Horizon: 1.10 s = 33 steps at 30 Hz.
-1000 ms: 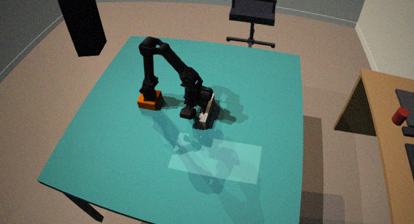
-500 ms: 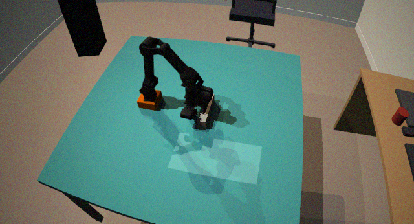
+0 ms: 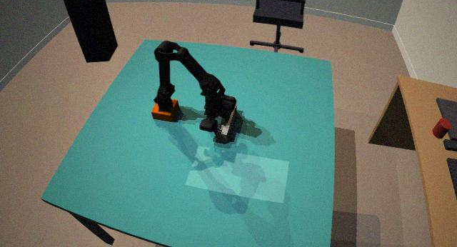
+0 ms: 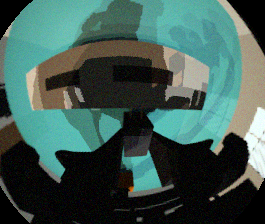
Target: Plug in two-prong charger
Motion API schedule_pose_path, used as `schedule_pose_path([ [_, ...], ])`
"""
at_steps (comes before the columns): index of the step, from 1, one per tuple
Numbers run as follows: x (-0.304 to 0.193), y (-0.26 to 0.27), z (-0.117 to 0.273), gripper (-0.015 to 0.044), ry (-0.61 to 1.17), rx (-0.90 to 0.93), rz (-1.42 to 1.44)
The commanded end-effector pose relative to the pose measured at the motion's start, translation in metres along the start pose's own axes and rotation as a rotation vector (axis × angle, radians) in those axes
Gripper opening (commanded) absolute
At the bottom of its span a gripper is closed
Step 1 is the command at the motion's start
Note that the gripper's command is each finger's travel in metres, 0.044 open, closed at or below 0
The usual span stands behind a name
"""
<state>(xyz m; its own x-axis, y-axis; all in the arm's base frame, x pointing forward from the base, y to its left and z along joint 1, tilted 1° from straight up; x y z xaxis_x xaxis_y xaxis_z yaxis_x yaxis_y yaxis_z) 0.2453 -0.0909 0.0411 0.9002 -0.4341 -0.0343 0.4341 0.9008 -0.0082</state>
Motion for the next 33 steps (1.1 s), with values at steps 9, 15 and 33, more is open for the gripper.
schedule_pose_path([
  [9, 0.0026, -0.0001, 0.0008, 0.0, -0.002, -0.004, -0.002],
  [15, 0.0031, 0.0001, 0.0008, 0.0, -0.002, -0.004, -0.002],
  [33, 0.0064, 0.0009, 0.0008, 0.0, -0.002, -0.004, -0.002],
])
Point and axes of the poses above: the point midway between the two fingers, 35 mm back from their tips, its own z axis back along the fingers, its own y axis across the jaws, x = y × z, the point moved 3 cm from there along z, back along the fingers, and after that the axes turned 14 degrees about -z, right-handed, at the moved point
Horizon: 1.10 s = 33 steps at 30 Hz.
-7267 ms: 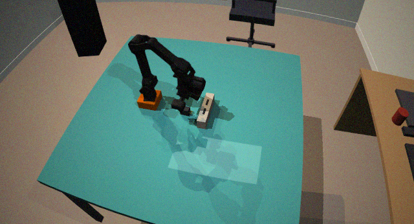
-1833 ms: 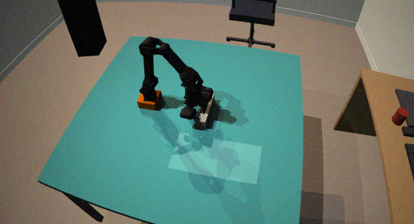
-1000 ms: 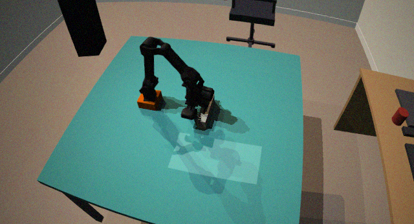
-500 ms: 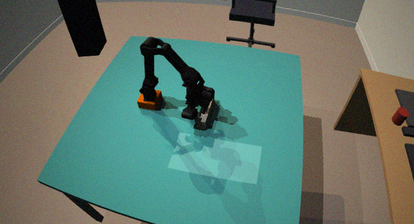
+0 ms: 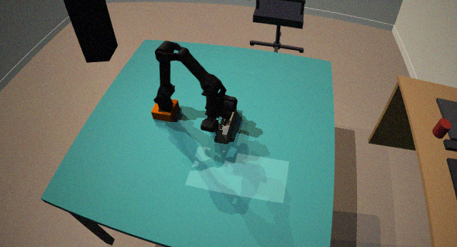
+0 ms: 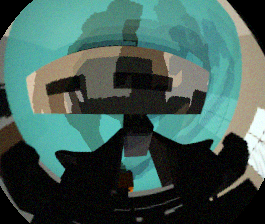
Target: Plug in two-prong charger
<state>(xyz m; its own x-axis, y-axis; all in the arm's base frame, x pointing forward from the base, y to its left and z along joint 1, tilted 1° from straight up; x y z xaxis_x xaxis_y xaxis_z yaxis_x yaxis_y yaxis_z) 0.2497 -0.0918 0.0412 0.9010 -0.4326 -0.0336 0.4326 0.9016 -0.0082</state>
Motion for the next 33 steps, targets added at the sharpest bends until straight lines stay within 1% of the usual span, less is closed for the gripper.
schedule_pose_path([
  [1, 0.0024, -0.0001, 0.0006, 0.0, -0.001, -0.004, -0.004],
  [33, 0.0109, 0.0019, 0.0016, 0.0, -0.002, -0.004, -0.004],
])
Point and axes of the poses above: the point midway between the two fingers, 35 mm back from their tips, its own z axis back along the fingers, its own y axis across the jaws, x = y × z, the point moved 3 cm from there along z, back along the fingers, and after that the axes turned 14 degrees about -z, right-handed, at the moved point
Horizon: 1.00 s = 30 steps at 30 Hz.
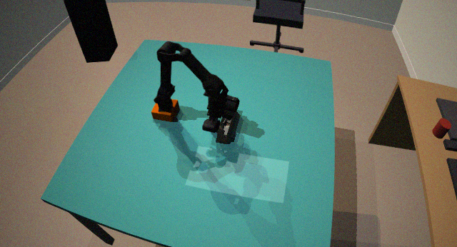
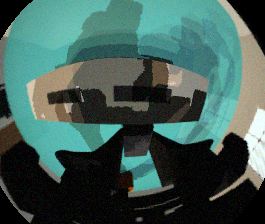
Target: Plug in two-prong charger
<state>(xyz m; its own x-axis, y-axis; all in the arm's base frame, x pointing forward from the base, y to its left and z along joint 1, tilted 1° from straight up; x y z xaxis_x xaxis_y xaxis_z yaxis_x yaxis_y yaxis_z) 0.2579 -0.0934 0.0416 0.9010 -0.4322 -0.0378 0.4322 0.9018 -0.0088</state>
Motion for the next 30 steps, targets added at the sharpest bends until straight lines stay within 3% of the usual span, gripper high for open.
schedule_pose_path([
  [1, 0.0029, -0.0001, 0.001, 0.0, -0.006, -0.004, -0.004],
  [30, 0.0121, 0.002, 0.0016, 0.0, -0.007, -0.003, -0.004],
])
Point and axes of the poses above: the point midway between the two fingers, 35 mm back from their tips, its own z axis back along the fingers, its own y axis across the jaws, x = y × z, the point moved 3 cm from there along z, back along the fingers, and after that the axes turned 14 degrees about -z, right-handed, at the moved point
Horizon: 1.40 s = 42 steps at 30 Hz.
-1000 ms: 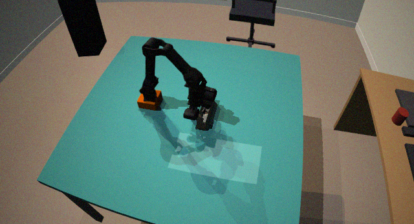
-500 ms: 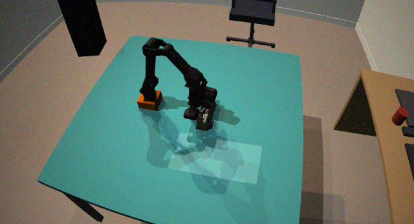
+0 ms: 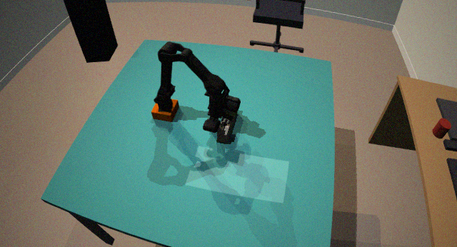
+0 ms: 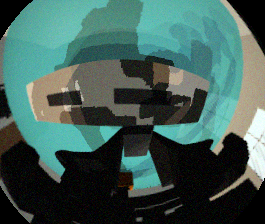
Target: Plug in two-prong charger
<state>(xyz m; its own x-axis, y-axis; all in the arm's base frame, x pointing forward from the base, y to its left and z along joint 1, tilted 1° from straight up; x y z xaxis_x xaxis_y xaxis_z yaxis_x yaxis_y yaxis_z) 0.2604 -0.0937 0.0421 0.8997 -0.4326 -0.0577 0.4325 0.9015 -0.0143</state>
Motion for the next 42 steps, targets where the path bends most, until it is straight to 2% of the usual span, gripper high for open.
schedule_pose_path([
  [1, 0.0101, 0.0013, 0.0013, 0.0, -0.027, 0.002, -0.004],
  [42, 0.0153, 0.0026, -0.0005, 0.0, -0.027, 0.002, -0.004],
])
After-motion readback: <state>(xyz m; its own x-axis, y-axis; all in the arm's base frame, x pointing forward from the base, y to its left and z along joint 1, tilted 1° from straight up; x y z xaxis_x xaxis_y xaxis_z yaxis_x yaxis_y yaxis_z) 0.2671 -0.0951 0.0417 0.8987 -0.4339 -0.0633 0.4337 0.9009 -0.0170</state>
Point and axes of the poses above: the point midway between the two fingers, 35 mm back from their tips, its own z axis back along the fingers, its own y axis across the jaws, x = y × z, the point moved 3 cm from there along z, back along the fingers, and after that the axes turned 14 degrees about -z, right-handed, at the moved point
